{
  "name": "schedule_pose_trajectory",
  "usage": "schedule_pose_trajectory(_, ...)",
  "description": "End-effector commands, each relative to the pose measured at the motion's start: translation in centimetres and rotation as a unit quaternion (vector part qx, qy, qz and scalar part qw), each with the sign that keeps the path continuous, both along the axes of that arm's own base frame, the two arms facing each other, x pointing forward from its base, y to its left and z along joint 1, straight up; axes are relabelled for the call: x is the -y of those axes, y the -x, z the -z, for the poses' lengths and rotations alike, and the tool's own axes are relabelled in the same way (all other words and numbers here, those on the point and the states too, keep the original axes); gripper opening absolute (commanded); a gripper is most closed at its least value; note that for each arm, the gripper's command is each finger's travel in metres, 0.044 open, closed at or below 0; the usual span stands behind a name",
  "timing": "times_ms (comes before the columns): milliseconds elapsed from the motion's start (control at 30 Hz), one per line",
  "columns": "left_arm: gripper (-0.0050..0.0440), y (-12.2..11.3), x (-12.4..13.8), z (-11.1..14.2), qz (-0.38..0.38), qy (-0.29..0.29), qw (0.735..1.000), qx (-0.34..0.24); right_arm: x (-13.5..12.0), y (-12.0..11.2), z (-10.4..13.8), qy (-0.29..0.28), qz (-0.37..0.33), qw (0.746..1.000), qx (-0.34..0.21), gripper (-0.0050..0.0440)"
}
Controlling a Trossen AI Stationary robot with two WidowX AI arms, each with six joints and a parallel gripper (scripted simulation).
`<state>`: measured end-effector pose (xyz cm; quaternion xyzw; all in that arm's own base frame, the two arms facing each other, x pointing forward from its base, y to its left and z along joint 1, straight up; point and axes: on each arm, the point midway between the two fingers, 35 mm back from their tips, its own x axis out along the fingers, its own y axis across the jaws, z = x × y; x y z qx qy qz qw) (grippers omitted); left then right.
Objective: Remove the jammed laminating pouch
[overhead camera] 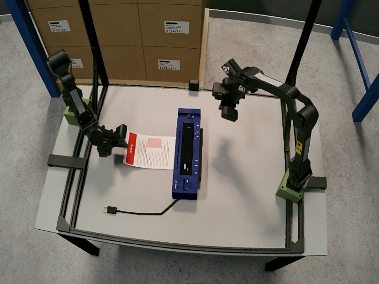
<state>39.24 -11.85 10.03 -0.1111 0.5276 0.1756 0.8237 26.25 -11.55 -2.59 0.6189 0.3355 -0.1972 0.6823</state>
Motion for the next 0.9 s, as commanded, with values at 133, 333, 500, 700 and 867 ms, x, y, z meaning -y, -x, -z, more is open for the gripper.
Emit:
schedule_pose_trajectory(133, -0.005, -0.24, 0.1, -1.09, 0.0, 0.006, 1.0, 0.014, 0.06, 0.04, 0.2, 0.002, -0.001, 1.0, 0.002, -0.005)
schedule_pose_trajectory(333, -0.005, -0.24, 0.1, -1.09, 0.0, 0.006, 1.0, 0.014, 0.27, -0.3, -0.25, 0.006, 0.0, 1.0, 0.008, -0.005)
schedule_pose_trajectory(500, -0.005, -0.24, 0.1, -1.09, 0.0, 0.006, 1.0, 0.014, 0.17, -0.14, -0.03, 0.004, -0.001, 1.0, 0.005, -0.005)
schedule_pose_trajectory(700, -0.005, -0.24, 0.1, -1.09, 0.0, 0.006, 1.0, 0.014, 0.05, 0.04, 0.24, 0.002, -0.001, 1.0, 0.002, -0.005)
schedule_pose_trajectory(867, -0.005, -0.24, 0.1, -1.09, 0.0, 0.006, 1.0, 0.014, 0.27, -0.32, -0.21, 0.006, 0.0, 1.0, 0.008, -0.005)
